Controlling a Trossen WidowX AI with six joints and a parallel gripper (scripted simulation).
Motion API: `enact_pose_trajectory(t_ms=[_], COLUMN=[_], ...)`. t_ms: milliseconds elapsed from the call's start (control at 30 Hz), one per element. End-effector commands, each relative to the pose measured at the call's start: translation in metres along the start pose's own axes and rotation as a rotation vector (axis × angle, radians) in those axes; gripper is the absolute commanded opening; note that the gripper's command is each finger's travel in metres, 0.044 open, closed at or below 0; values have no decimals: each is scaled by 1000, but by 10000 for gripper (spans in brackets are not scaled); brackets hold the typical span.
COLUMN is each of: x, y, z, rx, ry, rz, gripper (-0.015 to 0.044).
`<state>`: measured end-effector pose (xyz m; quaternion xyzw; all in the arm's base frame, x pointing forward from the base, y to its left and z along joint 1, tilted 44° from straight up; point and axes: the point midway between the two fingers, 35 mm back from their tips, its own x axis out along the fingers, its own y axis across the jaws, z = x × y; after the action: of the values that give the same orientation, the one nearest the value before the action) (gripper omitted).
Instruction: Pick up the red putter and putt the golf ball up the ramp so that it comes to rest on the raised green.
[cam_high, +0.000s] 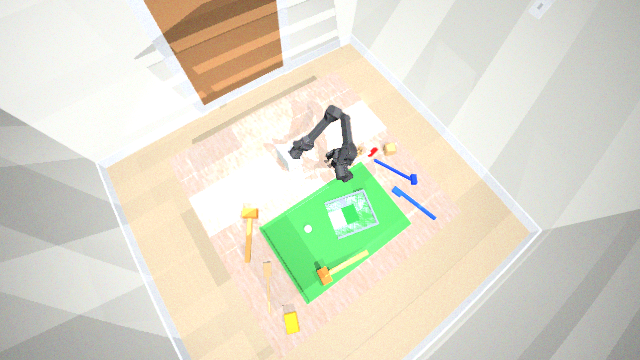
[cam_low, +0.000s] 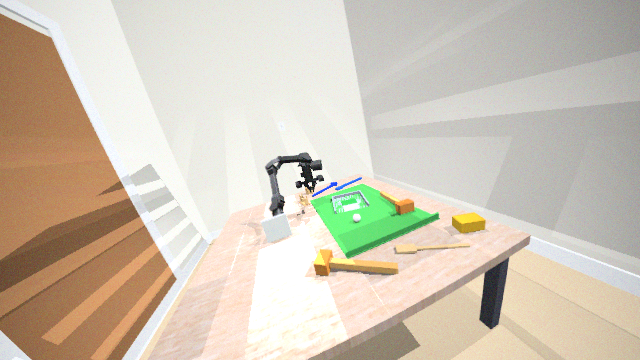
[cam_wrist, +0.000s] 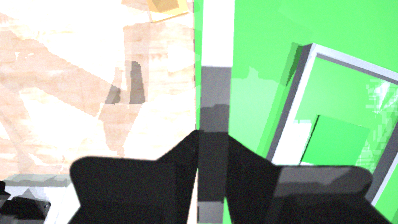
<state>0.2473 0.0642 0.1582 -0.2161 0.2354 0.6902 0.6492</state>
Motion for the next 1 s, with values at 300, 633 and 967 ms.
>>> enact_pose_trajectory(t_ms=[300, 633, 967], x=[-30, -51, -66], y=[-19, -11, 16], z=[-95, -170, -243], rx=[528, 939, 1348], ry=[88, 127, 144], rz=[-60, -102, -135], gripper=[0, 0, 0])
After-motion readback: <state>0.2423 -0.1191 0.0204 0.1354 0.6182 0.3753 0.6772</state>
